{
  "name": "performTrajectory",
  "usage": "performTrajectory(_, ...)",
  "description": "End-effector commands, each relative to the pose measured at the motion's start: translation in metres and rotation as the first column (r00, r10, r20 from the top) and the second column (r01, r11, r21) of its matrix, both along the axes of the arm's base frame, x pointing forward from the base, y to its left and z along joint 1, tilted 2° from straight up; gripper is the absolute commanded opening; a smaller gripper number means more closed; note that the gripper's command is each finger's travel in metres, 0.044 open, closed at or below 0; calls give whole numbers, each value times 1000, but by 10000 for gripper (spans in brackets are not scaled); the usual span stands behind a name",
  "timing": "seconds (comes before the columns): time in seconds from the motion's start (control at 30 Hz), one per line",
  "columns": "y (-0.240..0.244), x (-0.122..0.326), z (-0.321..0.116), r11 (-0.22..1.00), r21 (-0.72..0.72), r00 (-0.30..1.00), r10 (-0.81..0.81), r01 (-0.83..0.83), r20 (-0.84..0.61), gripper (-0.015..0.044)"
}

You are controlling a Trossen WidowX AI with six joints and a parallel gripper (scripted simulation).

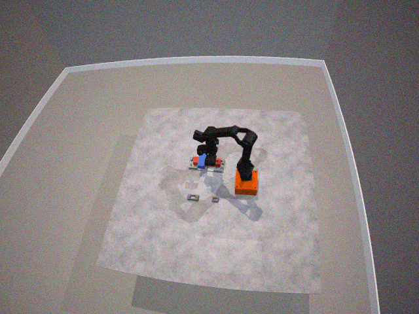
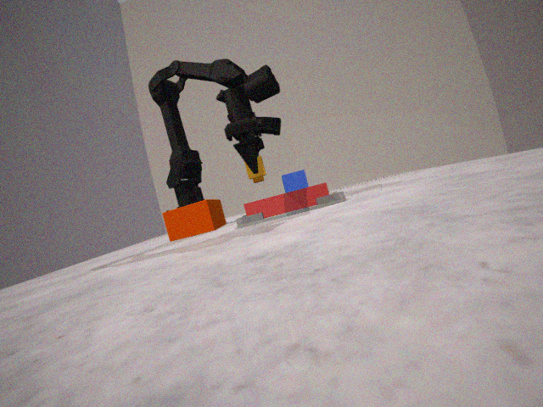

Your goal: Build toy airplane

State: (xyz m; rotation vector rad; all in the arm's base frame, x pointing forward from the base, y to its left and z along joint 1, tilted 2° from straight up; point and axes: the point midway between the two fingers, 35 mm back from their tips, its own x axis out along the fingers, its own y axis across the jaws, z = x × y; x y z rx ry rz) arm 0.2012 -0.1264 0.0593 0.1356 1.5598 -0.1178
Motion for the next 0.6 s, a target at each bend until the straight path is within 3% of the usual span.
performTrajectory(0.0, -11, -7, -3, 1000, -5, 1000, 5, -5, -5, 0)
performTrajectory(0.2, -23, -16, -6, 1000, -6, 1000, 6, -6, -6, 0)
performTrajectory(0.3, -23, -16, -6, 1000, -6, 1000, 6, -6, -6, 65)
performTrajectory(0.57, -23, -16, -7, 1000, -6, 1000, 6, -6, -6, 65)
